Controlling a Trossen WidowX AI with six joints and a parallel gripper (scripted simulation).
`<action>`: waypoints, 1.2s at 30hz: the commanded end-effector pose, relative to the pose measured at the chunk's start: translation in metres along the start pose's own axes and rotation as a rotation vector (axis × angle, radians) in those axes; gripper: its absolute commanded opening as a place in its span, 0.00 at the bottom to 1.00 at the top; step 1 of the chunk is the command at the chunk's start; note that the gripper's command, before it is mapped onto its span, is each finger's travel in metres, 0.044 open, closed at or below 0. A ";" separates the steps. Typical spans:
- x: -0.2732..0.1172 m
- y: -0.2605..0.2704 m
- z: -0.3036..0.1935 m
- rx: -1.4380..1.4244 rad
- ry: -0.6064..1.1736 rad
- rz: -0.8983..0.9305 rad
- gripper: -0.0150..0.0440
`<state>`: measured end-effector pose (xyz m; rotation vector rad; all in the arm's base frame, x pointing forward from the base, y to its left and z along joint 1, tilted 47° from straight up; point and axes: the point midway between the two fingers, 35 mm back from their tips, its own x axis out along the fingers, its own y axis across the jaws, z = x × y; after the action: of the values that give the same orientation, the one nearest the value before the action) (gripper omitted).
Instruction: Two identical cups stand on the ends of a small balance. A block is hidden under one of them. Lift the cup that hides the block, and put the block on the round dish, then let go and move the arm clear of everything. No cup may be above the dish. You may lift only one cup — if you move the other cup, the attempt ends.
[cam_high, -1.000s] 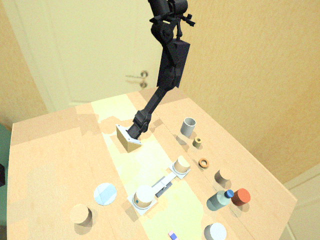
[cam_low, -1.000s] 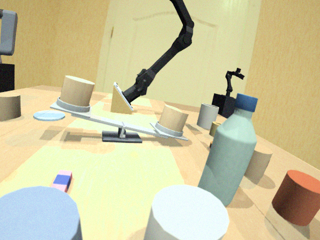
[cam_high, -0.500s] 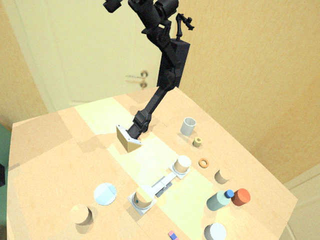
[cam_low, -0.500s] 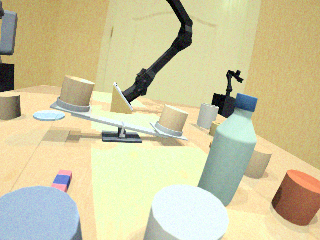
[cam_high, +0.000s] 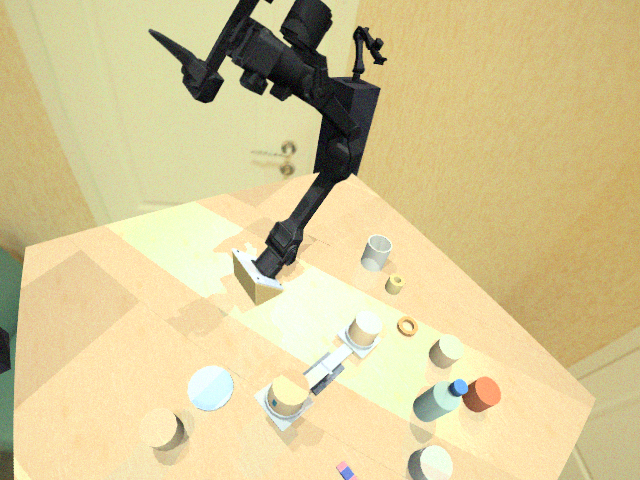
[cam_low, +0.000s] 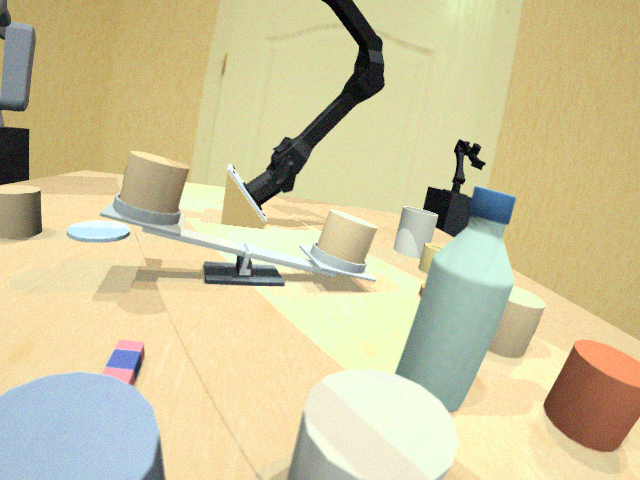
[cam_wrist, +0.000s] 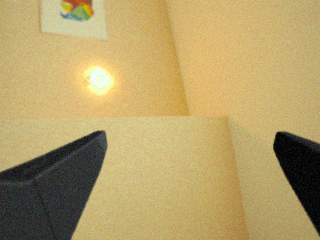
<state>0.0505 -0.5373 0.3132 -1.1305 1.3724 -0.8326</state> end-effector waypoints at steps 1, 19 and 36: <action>0.002 0.037 0.025 0.027 -0.106 0.126 1.00; -0.036 0.158 0.106 0.173 -0.440 0.600 1.00; -0.118 0.237 0.163 0.395 -0.660 1.082 1.00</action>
<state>0.1557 -0.3628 0.1143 -0.3115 1.0072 0.0187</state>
